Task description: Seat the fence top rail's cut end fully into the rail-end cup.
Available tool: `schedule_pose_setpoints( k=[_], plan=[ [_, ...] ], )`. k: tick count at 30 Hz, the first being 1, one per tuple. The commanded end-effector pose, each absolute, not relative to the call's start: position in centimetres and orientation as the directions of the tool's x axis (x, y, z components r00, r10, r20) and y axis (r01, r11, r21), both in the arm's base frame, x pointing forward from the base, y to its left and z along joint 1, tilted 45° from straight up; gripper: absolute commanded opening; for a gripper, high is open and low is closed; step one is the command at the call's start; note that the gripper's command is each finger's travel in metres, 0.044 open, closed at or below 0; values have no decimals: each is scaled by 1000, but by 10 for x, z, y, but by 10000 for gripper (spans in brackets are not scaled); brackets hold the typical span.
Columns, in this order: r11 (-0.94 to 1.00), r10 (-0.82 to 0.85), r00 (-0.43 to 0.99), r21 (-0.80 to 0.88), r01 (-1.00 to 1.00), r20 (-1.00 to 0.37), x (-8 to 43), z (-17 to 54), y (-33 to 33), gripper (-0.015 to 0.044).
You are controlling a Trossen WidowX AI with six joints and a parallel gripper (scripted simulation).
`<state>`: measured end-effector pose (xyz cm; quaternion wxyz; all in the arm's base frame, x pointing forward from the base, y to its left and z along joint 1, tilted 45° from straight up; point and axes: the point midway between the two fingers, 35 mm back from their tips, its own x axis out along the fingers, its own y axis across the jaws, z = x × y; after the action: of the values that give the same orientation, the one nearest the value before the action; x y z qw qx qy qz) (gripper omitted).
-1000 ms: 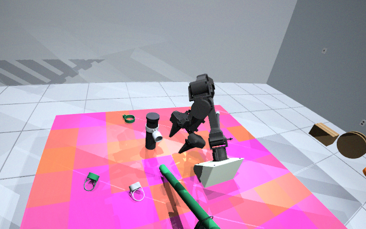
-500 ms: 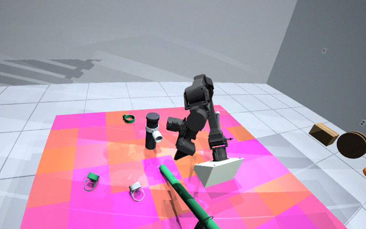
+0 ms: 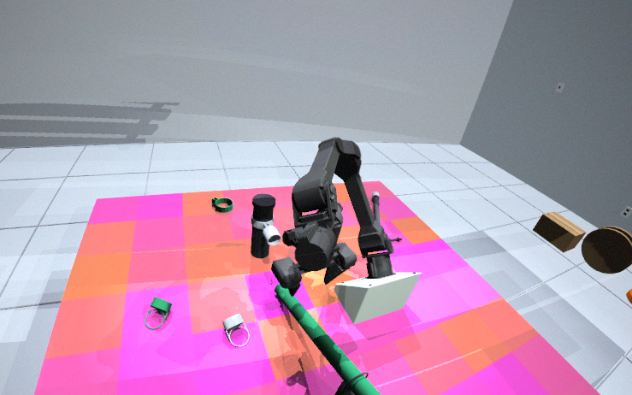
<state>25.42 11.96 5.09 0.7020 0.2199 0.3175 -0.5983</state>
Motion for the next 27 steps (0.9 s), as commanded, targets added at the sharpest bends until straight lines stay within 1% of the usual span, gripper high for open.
schedule_pose_setpoints(
  k=[1,5,11,27],
  plan=[
    [103,-700,46,-37,994,-713,254,46,118,440],
    [103,-700,46,-37,994,-713,254,45,117,440],
    [103,-700,47,-36,994,-712,255,21,94,440],
    [103,-700,47,-36,994,-712,257,5,78,440]
  ],
)
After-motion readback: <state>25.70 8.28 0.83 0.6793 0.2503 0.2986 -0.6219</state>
